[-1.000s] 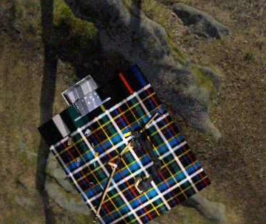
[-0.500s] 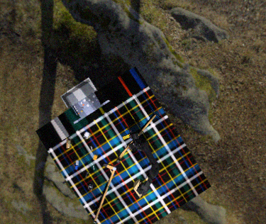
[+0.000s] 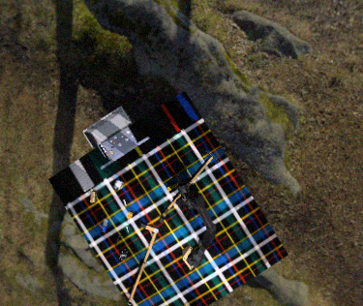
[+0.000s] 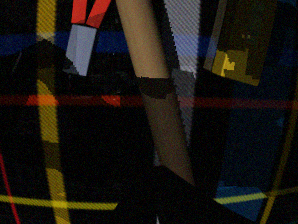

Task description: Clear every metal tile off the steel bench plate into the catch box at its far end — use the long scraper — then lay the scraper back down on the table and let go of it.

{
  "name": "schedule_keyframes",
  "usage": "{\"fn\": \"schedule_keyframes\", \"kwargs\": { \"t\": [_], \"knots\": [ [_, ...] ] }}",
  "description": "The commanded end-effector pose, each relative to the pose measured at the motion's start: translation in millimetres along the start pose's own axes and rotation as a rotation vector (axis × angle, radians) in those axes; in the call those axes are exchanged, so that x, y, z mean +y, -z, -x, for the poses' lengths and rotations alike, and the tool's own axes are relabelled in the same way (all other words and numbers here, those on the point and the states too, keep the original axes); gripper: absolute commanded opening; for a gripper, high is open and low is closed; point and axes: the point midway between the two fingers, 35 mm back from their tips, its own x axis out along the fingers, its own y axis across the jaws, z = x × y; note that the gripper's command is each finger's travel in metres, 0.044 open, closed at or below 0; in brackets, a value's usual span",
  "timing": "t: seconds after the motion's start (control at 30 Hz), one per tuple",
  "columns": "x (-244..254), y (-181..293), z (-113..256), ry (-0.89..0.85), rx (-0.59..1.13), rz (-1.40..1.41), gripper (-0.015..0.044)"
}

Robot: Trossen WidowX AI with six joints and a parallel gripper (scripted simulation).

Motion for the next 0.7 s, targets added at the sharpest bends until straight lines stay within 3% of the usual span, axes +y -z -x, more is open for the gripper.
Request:
{"fn": "schedule_keyframes", "kwargs": {
  "t": [0.0, 0.23, 0.67],
  "knots": [
    [0, 1, 12, 0.004, 0.006, -0.009, 0.0000],
    [2, 1, 24, 0.009, 0.007, -0.027, 0.0000],
    [7, 2, 34, 0.034, 0.019, -0.348, 0.0000]
  ]
}}
